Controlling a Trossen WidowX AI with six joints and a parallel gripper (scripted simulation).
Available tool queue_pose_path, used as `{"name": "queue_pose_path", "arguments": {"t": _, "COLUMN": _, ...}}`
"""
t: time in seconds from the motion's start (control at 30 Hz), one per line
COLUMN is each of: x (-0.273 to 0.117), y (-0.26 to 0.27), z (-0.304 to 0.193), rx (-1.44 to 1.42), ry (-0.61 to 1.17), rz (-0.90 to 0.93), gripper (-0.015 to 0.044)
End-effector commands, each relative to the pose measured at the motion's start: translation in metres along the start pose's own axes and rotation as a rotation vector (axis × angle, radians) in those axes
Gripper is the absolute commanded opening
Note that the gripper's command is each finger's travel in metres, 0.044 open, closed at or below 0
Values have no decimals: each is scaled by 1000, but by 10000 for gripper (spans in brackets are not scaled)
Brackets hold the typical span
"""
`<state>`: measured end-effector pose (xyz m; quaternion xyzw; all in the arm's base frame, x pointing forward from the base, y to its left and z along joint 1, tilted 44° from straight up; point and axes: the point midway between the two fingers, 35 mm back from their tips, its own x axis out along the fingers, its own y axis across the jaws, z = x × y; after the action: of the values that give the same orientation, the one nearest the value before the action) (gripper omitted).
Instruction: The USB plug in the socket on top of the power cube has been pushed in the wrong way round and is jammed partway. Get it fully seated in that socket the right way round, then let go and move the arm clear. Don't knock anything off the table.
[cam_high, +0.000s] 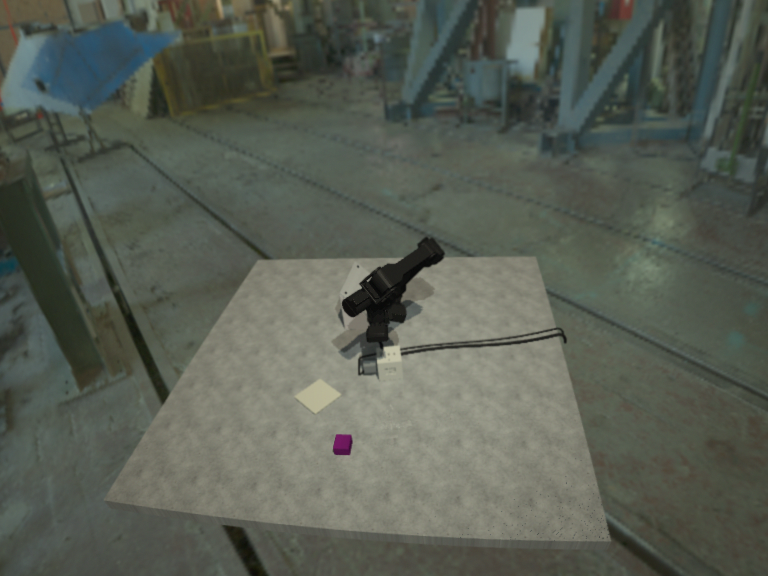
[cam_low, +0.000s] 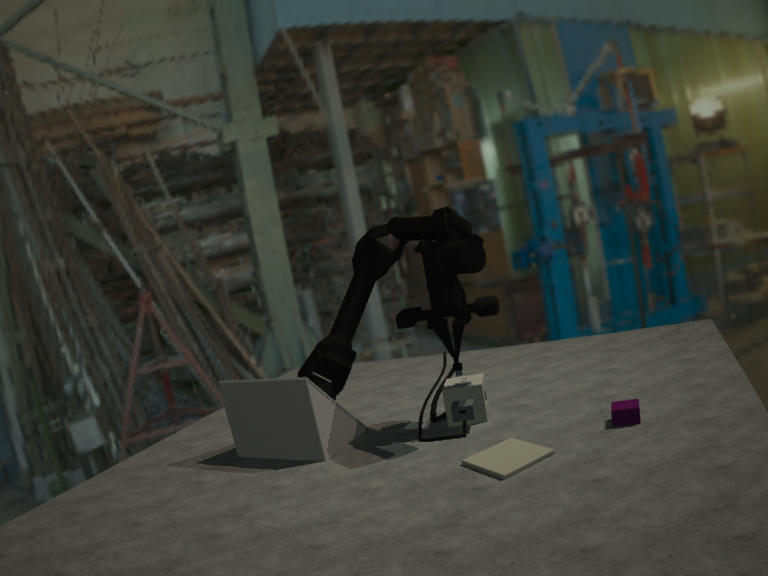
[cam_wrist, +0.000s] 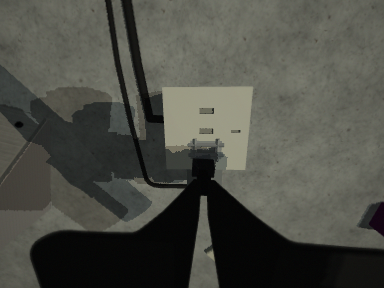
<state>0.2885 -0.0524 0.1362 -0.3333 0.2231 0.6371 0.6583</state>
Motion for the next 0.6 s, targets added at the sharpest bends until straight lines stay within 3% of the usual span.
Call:
{"name": "queue_pose_path", "arguments": {"t": 0.0, "x": -5, "y": 0, "z": -1, "rx": -4, "ry": 7, "rz": -1, "gripper": 0}}
{"name": "queue_pose_path", "arguments": {"t": 0.27, "x": -4, "y": 0, "z": -1, "rx": 25, "ry": 3, "rz": -1, "gripper": 0}}
{"name": "queue_pose_path", "arguments": {"t": 0.57, "x": -3, "y": 0, "z": 0, "rx": 249, "ry": 1, "rz": -1, "gripper": 0}}
